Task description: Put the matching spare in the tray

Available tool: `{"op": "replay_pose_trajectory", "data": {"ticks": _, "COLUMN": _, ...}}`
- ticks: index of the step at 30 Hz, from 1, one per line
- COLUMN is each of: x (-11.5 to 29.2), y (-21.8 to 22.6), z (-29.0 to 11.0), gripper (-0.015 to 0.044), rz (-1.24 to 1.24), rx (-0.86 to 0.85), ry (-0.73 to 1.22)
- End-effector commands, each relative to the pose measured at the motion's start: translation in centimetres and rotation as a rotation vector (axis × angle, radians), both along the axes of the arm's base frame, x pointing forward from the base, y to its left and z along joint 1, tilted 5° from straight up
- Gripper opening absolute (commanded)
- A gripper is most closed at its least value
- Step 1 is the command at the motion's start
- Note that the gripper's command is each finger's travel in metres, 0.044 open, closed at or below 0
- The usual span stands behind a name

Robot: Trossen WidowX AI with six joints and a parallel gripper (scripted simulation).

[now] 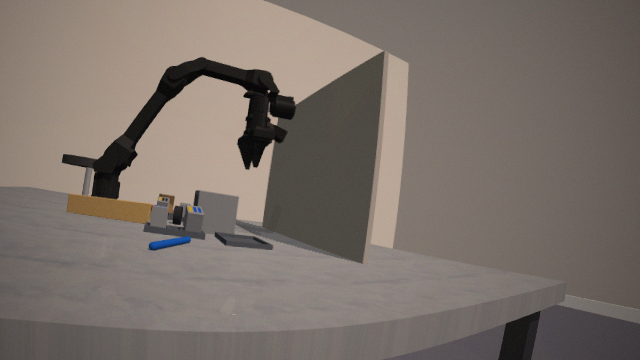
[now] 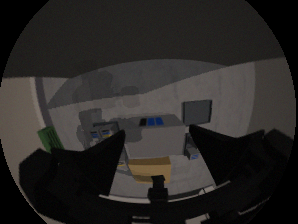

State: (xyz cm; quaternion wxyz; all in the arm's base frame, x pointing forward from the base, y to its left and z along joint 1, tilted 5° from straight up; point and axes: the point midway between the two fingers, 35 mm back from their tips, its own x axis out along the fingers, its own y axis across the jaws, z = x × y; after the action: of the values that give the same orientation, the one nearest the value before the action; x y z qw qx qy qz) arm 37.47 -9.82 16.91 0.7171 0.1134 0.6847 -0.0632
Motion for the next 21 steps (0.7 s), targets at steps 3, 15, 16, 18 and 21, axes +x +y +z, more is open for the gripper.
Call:
{"op": "replay_pose_trajectory", "data": {"ticks": 3, "x": -0.2, "y": 0.3, "z": -3.9, "gripper": 0.0440, "rz": -0.002, "rx": 0.006, "ry": 0.042}}
{"op": "replay_pose_trajectory", "data": {"ticks": 15, "x": -0.2, "y": 0.3, "z": -3.9, "gripper": 0.0440, "rz": -0.002, "rx": 0.006, "ry": 0.042}}
{"op": "replay_pose_trajectory", "data": {"ticks": 16, "x": -0.2, "y": 0.3, "z": -3.9, "gripper": 0.0440, "rz": -0.002, "rx": 0.006, "ry": 0.042}}
{"op": "replay_pose_trajectory", "data": {"ticks": 18, "x": 0.0, "y": 1.5, "z": -3.7, "gripper": 0.0440, "rz": 0.075, "rx": 0.004, "ry": 0.035}}
{"op": "replay_pose_trajectory", "data": {"ticks": 21, "x": 0.6, "y": 6.8, "z": -3.2, "gripper": 0.0440, "rz": 0.410, "rx": -0.004, "ry": 0.006}}
